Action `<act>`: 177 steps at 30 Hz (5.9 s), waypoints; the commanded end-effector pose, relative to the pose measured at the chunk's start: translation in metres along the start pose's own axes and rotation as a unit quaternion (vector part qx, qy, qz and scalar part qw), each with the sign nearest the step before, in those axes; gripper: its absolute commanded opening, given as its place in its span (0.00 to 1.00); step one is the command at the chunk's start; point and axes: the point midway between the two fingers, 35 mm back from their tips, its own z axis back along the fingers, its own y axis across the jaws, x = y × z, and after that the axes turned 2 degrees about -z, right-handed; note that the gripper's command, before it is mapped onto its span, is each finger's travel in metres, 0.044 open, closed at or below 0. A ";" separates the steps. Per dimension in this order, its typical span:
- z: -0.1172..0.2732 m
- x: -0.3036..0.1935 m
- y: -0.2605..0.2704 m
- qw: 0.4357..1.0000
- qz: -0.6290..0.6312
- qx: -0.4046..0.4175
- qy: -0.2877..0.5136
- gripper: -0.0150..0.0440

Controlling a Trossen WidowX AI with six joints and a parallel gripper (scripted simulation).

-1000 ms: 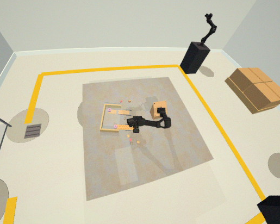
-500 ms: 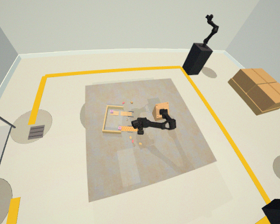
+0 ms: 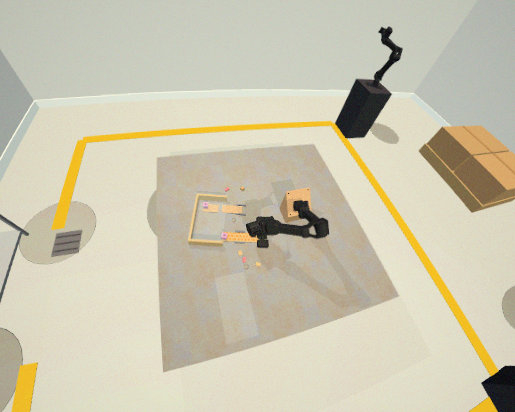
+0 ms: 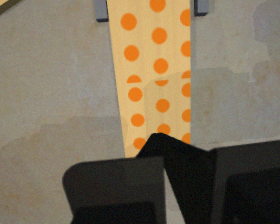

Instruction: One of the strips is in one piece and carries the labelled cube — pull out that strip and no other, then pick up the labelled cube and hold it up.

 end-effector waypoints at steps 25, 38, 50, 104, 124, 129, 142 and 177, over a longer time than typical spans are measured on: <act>-0.004 -0.045 -0.003 1.000 -0.004 -0.003 0.011 0.25; -0.004 -0.045 -0.003 1.000 -0.004 -0.003 0.011 0.25; -0.004 -0.045 -0.003 1.000 -0.004 -0.003 0.011 0.25; 0.047 0.110 0.008 0.996 -0.089 -0.005 0.007 1.00; 0.059 0.174 0.015 0.996 -0.088 -0.005 0.006 1.00; 0.054 0.175 0.015 0.996 -0.088 -0.005 0.006 0.78; 0.032 0.175 0.015 0.996 -0.088 -0.005 0.006 0.68; 0.011 0.169 0.014 0.996 -0.085 -0.005 0.006 0.25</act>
